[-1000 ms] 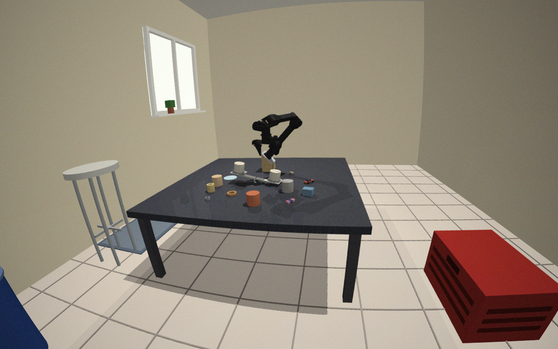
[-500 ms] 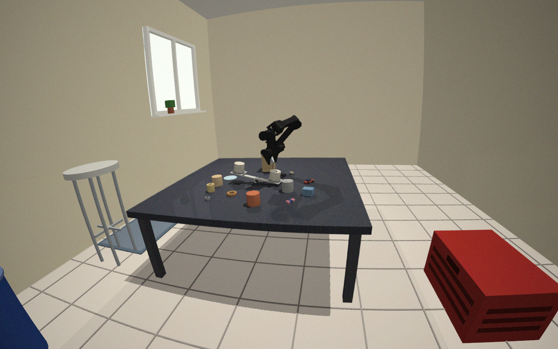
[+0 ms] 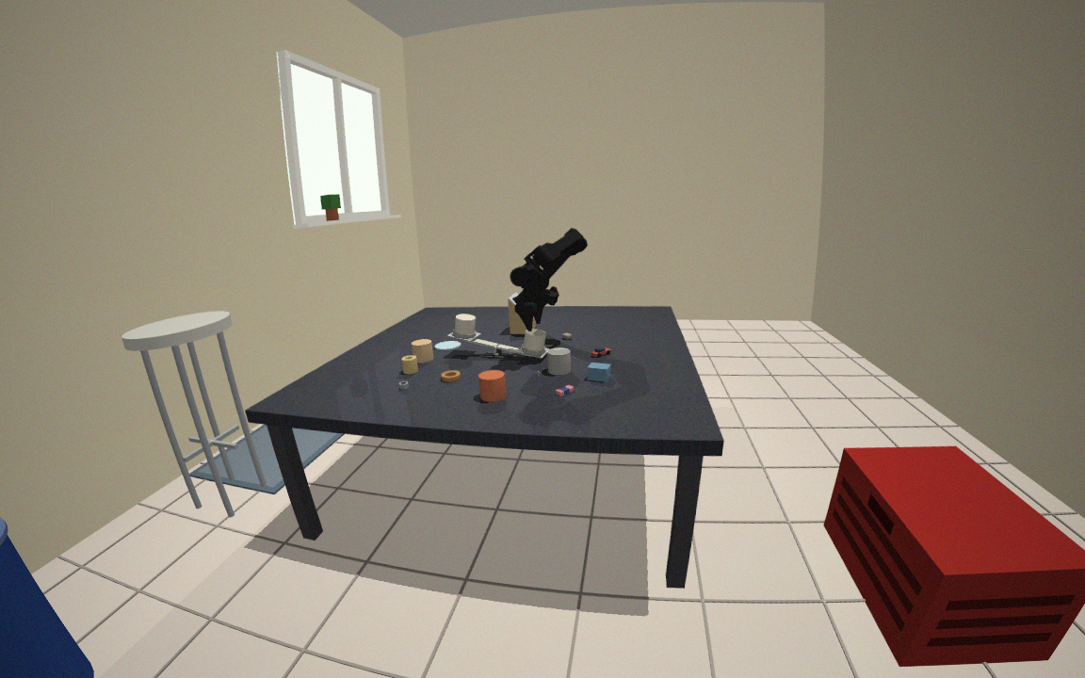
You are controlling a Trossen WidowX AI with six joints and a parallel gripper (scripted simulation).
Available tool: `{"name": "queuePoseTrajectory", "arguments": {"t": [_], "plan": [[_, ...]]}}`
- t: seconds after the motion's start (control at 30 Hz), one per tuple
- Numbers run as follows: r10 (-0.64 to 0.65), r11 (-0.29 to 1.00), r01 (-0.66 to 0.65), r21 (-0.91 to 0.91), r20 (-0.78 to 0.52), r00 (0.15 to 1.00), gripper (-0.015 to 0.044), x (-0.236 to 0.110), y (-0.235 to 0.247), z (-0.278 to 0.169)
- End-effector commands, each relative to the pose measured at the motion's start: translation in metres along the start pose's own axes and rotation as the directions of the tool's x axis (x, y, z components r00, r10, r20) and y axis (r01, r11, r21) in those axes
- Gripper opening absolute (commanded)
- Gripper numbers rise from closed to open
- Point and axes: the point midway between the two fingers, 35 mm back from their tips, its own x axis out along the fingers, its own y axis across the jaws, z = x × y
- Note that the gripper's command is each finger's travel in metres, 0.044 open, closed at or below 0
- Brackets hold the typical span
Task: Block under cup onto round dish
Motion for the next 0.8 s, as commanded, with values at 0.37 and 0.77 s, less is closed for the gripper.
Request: {"name": "queuePoseTrajectory", "arguments": {"t": [0.37, 0.77], "plan": [[0.0, 1.0, 0.0, 0.007, -0.003, 1.0, 0.044, 0.023, -0.001, -0.002], [0.0, 1.0, 0.0, 0.008, -0.001, 1.0, 0.044, 0.042, -0.001, -0.001]]}}
